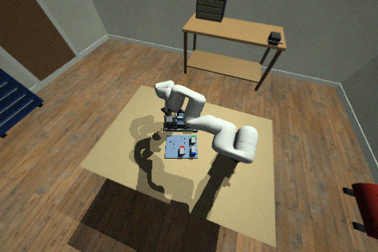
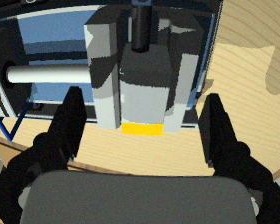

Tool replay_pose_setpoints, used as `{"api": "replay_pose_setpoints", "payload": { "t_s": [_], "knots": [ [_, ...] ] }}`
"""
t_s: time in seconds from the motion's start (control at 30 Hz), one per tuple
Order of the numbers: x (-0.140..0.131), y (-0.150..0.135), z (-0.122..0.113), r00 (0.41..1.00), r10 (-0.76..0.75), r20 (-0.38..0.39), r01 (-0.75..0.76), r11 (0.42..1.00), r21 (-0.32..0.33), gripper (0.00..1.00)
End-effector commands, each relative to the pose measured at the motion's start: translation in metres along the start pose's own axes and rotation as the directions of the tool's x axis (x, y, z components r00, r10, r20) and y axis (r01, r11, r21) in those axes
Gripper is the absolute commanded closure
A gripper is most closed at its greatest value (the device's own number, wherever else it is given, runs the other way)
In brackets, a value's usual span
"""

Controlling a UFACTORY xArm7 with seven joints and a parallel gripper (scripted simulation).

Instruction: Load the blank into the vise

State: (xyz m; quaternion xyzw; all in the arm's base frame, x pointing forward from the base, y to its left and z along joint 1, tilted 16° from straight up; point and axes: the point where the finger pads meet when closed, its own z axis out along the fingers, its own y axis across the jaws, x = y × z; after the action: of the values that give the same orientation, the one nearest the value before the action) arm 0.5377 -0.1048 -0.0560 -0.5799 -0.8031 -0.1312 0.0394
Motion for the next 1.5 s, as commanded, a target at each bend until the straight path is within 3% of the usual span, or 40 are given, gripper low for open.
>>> {"api": "replay_pose_setpoints", "payload": {
  "t_s": [0.0,1.47],
  "knots": [
    [-0.0009,0.0008,-0.002,1.0,0.0,0.002,0.0,1.0,-0.002,0.0],
    [-0.0009,0.0008,-0.0103,1.0,0.0,0.002,0.0,1.0,-0.002,0.0]
  ]
}}
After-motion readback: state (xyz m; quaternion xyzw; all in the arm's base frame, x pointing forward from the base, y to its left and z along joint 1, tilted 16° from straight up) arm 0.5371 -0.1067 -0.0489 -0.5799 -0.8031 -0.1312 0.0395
